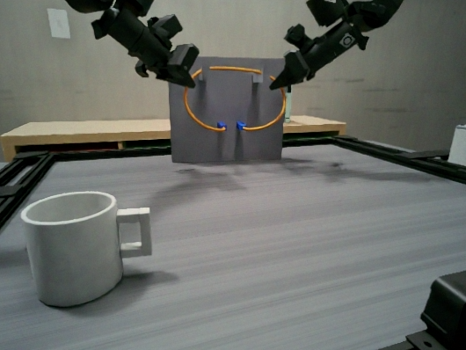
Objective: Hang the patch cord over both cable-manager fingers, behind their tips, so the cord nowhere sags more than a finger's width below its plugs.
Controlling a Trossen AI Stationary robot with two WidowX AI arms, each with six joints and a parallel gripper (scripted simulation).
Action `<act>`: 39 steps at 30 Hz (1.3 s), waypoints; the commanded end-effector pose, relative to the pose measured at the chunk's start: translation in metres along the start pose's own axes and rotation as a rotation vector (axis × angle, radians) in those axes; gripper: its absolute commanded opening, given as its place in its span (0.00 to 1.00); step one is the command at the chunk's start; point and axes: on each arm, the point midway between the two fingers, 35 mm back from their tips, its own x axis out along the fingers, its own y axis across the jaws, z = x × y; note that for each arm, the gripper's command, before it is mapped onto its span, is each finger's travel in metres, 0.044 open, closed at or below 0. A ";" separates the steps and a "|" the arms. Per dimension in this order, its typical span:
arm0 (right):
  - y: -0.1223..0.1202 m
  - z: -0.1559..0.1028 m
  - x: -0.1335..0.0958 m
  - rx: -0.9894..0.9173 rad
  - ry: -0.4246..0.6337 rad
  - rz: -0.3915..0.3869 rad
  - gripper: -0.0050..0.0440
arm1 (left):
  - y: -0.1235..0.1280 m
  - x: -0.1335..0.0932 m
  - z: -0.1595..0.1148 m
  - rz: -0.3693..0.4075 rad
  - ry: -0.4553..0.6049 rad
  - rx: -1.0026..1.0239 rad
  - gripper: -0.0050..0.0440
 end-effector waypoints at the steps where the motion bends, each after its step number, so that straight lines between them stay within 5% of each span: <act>1: -0.001 0.015 -0.010 0.010 -0.038 0.009 0.15 | 0.001 -0.007 0.013 0.004 -0.033 0.007 0.15; 15: 0.000 0.014 -0.007 0.009 -0.034 0.008 0.15 | 0.001 -0.007 0.013 0.004 -0.033 0.007 0.15; 23: 0.000 0.014 -0.007 0.009 -0.034 0.008 0.54 | 0.001 -0.007 0.013 0.004 -0.033 0.007 0.15; 39: 0.000 0.010 -0.049 0.011 -0.029 0.007 0.55 | 0.001 -0.007 0.013 0.004 -0.033 0.007 0.15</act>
